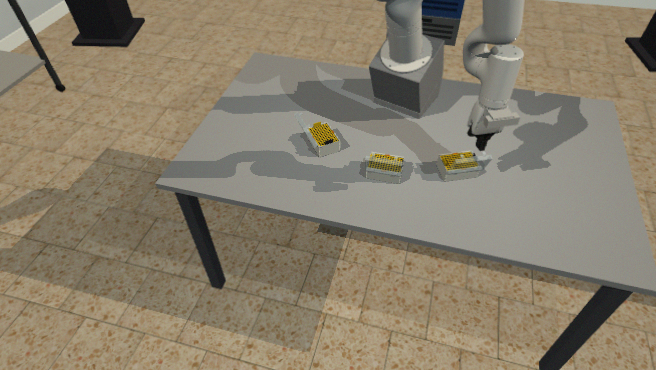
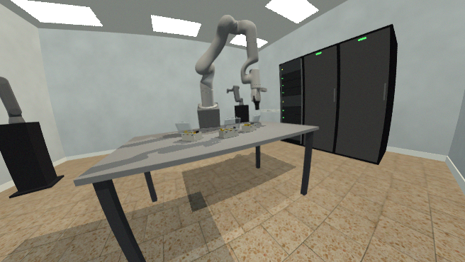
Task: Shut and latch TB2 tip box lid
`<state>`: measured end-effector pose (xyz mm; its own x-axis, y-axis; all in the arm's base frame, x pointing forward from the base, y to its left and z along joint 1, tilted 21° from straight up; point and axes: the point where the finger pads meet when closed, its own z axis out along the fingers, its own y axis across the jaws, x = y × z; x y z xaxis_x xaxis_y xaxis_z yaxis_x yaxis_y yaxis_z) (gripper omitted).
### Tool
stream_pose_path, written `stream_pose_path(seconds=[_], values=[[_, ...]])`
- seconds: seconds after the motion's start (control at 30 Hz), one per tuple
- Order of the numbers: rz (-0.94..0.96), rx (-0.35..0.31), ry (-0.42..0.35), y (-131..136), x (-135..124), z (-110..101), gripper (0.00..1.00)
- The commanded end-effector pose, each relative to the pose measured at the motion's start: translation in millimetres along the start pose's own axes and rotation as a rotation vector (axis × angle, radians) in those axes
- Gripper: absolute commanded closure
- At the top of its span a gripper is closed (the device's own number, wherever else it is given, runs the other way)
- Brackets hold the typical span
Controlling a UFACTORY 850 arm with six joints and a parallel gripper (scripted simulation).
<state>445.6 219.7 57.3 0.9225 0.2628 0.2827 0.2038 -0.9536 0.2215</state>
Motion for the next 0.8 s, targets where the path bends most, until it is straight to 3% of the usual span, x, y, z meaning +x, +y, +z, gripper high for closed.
stream_pose_path(seconds=[0.0,0.2,0.77], values=[[-0.003,-0.016,-0.025,4,25,-1,1.0],[-0.003,-0.016,-0.025,8,55,-2,1.0],[-0.003,-0.016,-0.025,8,55,-2,1.0]])
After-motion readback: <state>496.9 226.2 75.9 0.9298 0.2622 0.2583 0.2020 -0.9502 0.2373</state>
